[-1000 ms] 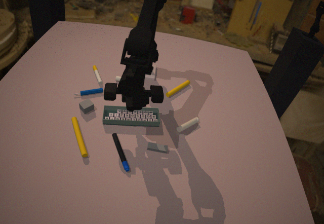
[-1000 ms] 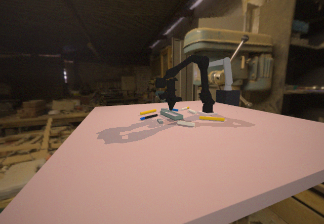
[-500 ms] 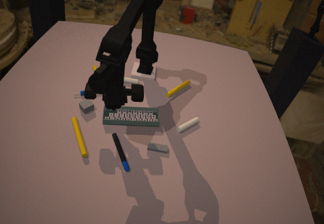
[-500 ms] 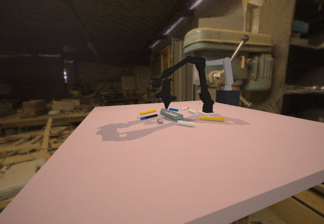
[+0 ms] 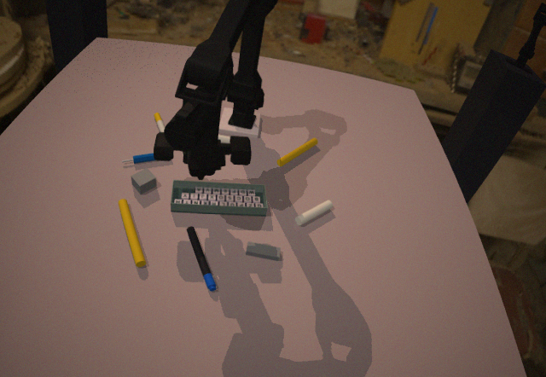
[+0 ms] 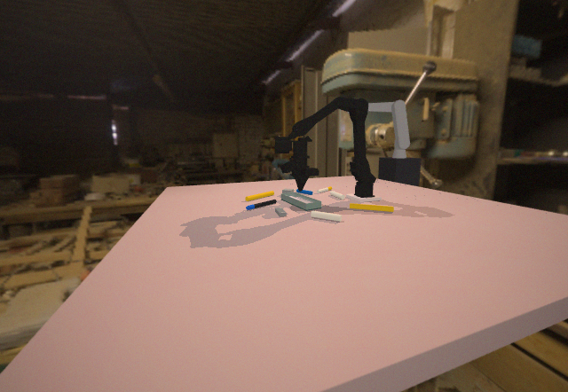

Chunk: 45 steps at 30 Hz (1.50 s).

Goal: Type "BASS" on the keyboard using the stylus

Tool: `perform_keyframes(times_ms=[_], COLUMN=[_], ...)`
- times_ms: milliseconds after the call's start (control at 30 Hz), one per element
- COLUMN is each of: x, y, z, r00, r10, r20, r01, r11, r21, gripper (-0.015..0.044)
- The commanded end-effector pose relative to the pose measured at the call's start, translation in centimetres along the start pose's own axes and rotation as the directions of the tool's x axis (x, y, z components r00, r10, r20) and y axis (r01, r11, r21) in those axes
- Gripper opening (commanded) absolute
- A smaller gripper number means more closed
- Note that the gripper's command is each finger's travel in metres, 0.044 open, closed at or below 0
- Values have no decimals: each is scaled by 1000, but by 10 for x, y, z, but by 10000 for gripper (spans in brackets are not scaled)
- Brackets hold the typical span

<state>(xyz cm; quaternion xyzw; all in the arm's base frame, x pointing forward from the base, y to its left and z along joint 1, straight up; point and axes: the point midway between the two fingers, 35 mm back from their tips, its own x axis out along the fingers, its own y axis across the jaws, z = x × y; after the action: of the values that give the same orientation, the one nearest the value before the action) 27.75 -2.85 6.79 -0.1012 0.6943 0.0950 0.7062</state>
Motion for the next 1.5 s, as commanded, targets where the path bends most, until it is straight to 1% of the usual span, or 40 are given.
perform_keyframes(times_ms=[0, 167, 367, 433, 867, 900, 1000, 1067, 1400, 1467], x=[0, 0, 0, 0, -2, -9, -50, -60, -55, -55], y=[2, 4, 71, 79, 79, 79, 78, 78, 78, 78], z=[-3, -3, -1, -3, -2, -1, -1, -2, 0, 0], r00=[1000, 1000, 1000, 1000, 1000, 1000, 1000, 1000, 1000, 1000], r10=[-2, -2, 4, 5, 5, 5, 5, 5, 3, 3], r20=[1, 1, 1, 1, 1, 1, 1, 1, 11, 11], r01=[2, 2, -4, -5, -5, -5, -5, -5, -3, -3], r11=[1000, 1000, 1000, 1000, 1000, 1000, 1000, 1000, 1000, 1000], r21=[5, 5, 5, 5, 5, 5, 5, 5, 0, 0], gripper=[0, 0, 0, 0, 0, 0, 0, 0, 0, 53])
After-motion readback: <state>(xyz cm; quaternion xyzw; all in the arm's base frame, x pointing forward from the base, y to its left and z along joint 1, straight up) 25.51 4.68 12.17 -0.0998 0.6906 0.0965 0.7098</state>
